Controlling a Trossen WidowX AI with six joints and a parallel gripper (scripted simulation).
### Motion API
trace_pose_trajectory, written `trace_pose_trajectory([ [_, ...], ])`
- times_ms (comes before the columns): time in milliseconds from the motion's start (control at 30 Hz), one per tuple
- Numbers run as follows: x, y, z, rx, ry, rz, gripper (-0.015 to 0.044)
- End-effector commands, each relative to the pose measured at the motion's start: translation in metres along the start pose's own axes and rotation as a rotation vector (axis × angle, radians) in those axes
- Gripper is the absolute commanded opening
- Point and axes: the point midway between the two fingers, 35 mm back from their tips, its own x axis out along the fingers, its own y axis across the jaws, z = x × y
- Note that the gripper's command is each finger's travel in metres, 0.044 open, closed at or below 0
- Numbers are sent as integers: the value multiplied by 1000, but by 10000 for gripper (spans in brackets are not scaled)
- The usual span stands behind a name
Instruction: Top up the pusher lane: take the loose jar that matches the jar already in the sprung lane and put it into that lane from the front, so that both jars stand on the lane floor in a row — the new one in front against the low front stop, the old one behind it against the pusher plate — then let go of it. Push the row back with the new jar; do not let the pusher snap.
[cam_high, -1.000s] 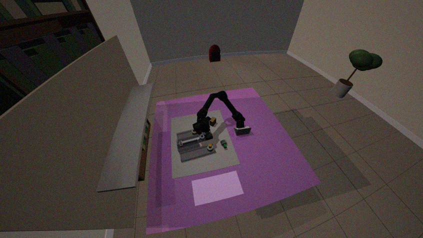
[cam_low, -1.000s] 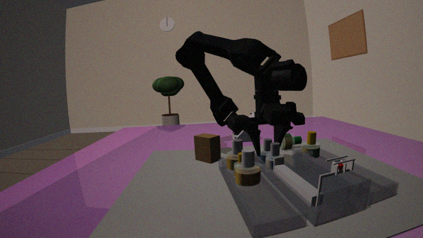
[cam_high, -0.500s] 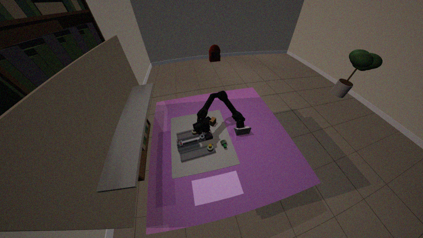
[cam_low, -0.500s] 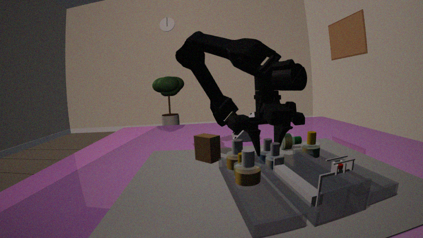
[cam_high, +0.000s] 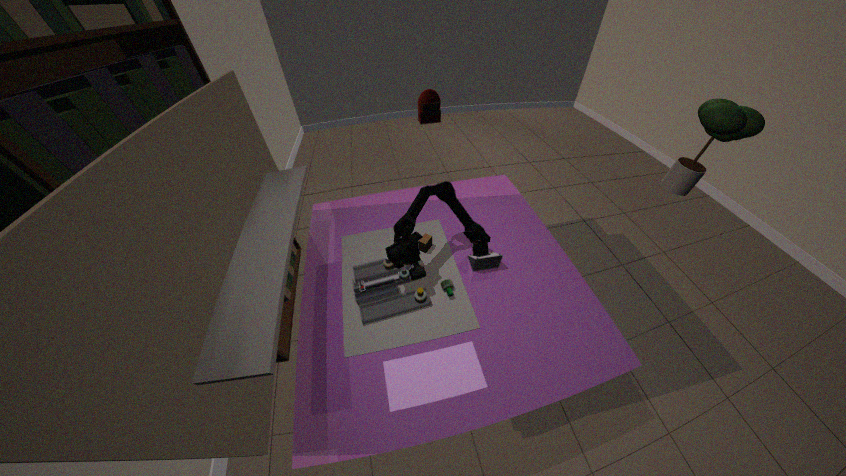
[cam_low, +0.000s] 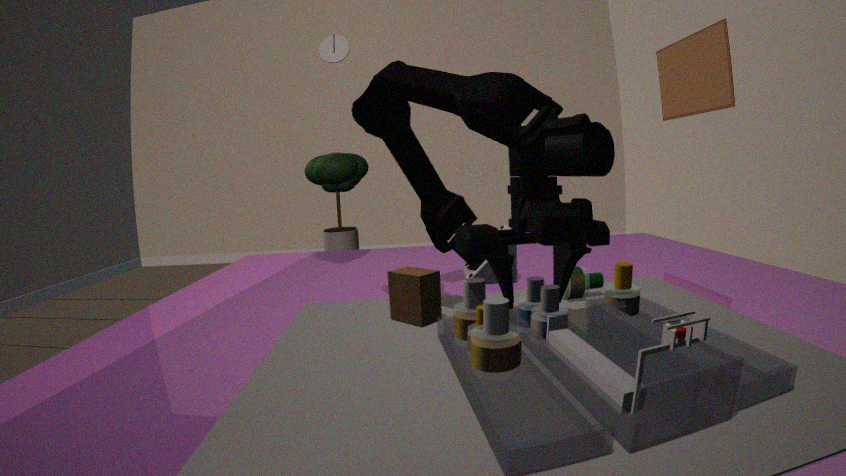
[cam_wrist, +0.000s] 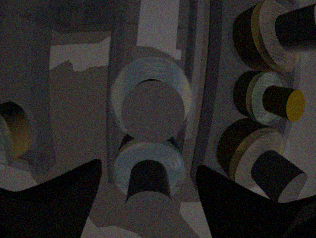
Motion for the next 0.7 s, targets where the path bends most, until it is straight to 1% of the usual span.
trace_pose_trajectory([
  [0,-11,0,1,6,-2,4,308],
  [233,-15,1,-5,6,-2,4,308],
  [667,-17,2,-47,4,-1,5,308],
])
